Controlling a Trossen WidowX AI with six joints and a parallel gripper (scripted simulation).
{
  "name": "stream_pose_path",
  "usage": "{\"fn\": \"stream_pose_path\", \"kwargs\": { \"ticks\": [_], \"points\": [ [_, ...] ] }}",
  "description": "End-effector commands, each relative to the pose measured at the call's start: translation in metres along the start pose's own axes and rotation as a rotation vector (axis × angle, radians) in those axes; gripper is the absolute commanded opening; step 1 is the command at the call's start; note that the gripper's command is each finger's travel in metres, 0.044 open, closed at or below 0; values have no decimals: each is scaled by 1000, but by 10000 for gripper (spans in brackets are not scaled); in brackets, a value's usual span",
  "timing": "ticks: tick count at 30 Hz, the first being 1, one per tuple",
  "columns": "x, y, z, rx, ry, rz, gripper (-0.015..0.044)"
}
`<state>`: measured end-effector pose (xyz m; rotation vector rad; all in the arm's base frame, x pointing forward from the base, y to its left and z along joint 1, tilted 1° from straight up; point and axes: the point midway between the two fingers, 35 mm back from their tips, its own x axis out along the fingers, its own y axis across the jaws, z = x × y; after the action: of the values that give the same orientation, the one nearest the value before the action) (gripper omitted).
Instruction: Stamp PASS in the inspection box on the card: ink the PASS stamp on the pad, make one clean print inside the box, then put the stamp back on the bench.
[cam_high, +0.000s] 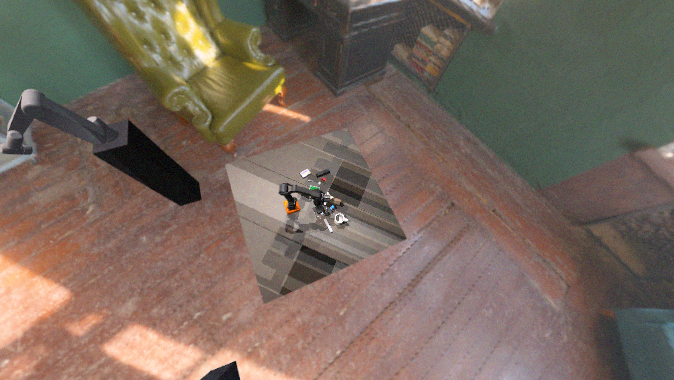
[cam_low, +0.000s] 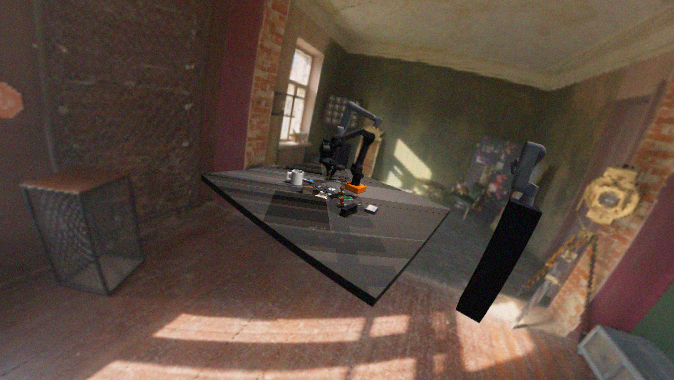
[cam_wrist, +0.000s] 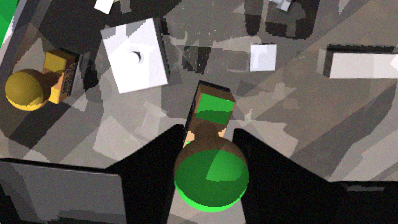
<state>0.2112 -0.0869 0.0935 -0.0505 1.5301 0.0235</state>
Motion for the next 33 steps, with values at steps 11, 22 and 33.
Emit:
{"fn": "stream_pose_path", "kwargs": {
  "ticks": [11, 22, 33],
  "points": [
    [-3, 42, 26, 2, 2, 1, 0],
    [-6, 87, 42, 2, 1, 6, 0],
    [-8, 135, 49, 2, 0, 11, 0]
  ]
}}
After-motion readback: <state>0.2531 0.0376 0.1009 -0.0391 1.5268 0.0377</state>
